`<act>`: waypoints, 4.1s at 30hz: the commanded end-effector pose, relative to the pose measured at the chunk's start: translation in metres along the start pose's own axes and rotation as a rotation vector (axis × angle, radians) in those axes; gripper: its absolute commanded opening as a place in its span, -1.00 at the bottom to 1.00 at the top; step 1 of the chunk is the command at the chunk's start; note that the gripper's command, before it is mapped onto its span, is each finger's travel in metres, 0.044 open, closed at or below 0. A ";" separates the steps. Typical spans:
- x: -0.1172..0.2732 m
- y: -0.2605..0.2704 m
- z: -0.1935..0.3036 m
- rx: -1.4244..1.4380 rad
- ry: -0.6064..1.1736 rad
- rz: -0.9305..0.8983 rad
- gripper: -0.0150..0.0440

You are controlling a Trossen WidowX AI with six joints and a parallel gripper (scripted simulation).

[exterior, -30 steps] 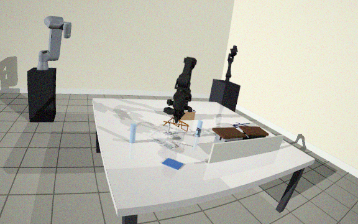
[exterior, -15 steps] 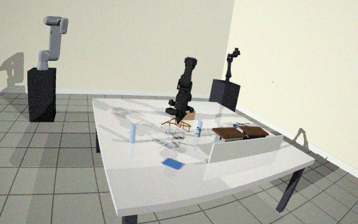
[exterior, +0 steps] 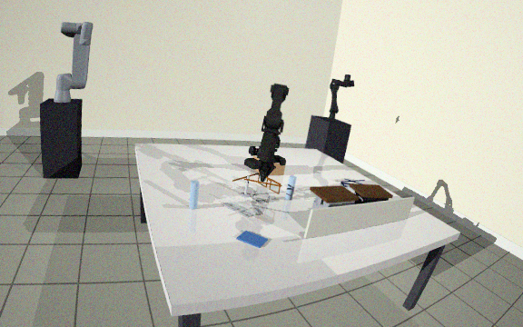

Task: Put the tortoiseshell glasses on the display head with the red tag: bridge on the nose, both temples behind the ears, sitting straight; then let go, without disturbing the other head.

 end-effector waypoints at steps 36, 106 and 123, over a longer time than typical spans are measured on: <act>0.002 -0.002 0.004 0.000 -0.001 0.000 -0.49; 0.000 0.005 -0.073 0.000 -0.008 -0.001 -0.49; 0.000 -0.003 -0.078 0.000 -0.009 0.000 -0.49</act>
Point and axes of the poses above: the point midway between the two fingers, 35 mm back from their tips, its own x axis back along the fingers, its own y axis across the jaws, z = x × y, the point moved 2 cm from there along x, back along the fingers, and after that the axes turned 15 degrees about x, right-handed, at the moved point
